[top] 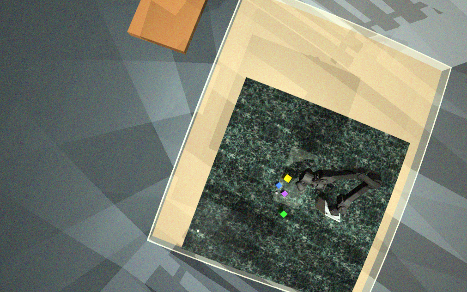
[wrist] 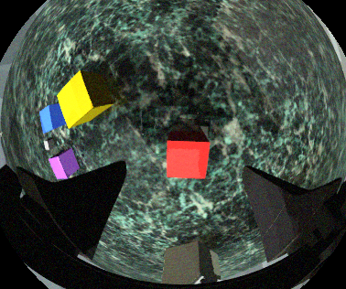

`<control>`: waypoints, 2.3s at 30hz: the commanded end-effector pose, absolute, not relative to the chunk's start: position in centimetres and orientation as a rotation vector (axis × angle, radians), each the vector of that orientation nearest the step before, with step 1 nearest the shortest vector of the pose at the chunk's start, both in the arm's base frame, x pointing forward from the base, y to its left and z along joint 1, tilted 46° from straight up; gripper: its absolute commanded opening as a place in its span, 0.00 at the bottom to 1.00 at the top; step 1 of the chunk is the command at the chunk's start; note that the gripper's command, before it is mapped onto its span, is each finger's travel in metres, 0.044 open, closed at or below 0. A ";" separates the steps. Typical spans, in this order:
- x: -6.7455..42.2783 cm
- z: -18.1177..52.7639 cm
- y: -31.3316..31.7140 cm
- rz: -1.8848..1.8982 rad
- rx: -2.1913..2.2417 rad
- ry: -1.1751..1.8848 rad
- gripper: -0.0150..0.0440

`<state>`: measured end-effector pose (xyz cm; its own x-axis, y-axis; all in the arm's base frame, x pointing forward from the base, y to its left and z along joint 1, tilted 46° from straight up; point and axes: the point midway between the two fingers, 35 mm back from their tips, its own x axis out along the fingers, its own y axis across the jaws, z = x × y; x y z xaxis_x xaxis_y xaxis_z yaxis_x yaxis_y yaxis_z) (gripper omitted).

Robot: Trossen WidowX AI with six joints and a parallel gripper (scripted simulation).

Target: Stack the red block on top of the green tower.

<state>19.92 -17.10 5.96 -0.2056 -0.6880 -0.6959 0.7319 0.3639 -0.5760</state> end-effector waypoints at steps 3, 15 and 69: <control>19.6 5.5 -17.4 -1.291 0.039 1.231 1.00; 19.3 4.2 -18.7 -1.291 0.040 1.231 1.00; 18.8 3.1 -19.9 -1.296 0.039 1.224 0.26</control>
